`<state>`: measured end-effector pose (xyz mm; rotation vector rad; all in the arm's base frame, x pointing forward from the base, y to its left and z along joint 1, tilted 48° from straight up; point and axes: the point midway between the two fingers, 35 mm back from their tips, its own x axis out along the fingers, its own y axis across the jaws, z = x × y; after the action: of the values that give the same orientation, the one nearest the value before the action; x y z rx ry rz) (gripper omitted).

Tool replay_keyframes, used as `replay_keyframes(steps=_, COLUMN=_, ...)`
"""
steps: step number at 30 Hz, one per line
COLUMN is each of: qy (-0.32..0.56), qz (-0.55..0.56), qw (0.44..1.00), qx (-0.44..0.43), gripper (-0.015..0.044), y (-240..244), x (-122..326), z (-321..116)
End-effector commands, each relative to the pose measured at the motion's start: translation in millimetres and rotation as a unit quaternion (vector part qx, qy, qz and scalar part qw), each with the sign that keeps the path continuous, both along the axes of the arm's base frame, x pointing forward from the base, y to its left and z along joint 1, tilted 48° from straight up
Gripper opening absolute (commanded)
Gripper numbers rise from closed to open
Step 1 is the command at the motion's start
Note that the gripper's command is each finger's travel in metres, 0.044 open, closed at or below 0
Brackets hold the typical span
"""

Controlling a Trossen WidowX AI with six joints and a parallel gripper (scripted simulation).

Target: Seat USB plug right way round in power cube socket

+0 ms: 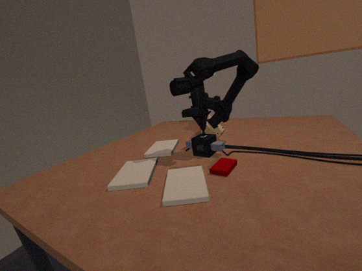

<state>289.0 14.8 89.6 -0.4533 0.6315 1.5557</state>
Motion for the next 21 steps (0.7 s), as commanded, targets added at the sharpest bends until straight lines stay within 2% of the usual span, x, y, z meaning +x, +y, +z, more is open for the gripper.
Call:
replay_keyframes(steps=1, qy=0.0, qz=-0.001, qw=1.0, qx=0.001, gripper=0.0, y=1.0, x=0.2, z=0.1)
replay_keyframes(steps=21, qy=0.0, qz=-0.001, qw=1.0, qx=0.001, gripper=0.0, y=2.8, x=0.0, z=-1.5)
